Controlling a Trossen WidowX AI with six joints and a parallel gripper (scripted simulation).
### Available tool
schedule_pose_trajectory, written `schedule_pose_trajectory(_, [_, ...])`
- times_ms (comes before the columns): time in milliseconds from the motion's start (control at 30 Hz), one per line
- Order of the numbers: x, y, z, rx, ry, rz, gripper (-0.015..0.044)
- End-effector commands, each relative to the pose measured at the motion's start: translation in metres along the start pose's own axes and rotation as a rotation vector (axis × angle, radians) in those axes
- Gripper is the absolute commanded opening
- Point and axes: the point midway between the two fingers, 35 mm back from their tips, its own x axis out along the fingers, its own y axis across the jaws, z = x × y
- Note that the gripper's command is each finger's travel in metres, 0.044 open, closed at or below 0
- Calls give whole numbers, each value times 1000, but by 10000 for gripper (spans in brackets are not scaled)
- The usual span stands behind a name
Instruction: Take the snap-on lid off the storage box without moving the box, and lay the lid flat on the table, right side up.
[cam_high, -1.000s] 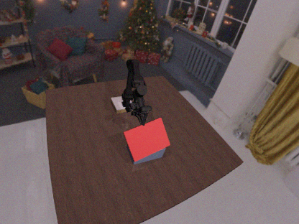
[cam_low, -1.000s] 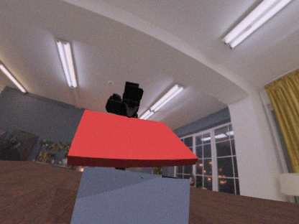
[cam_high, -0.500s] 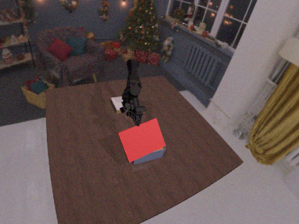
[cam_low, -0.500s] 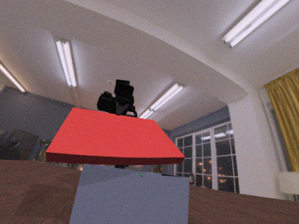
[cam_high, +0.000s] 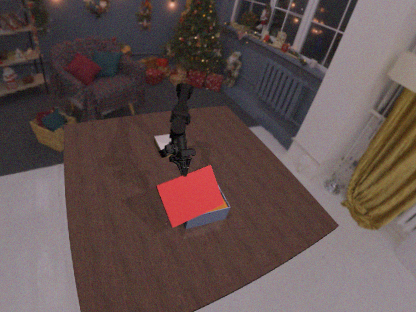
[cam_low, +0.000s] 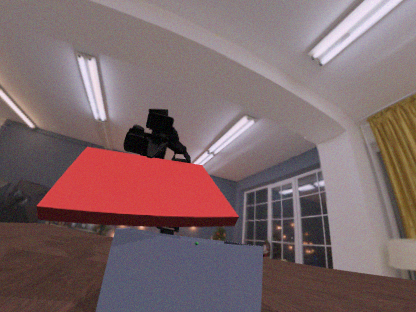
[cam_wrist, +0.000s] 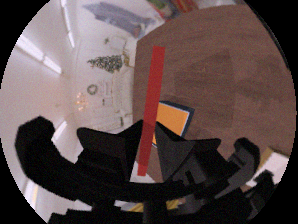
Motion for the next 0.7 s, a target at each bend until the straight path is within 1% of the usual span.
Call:
schedule_pose_trajectory(0, [-2, 5, 7, -10, 2, 15, 0])
schedule_pose_trajectory(667, [-6, 3, 46, -13, 0, 14, 0])
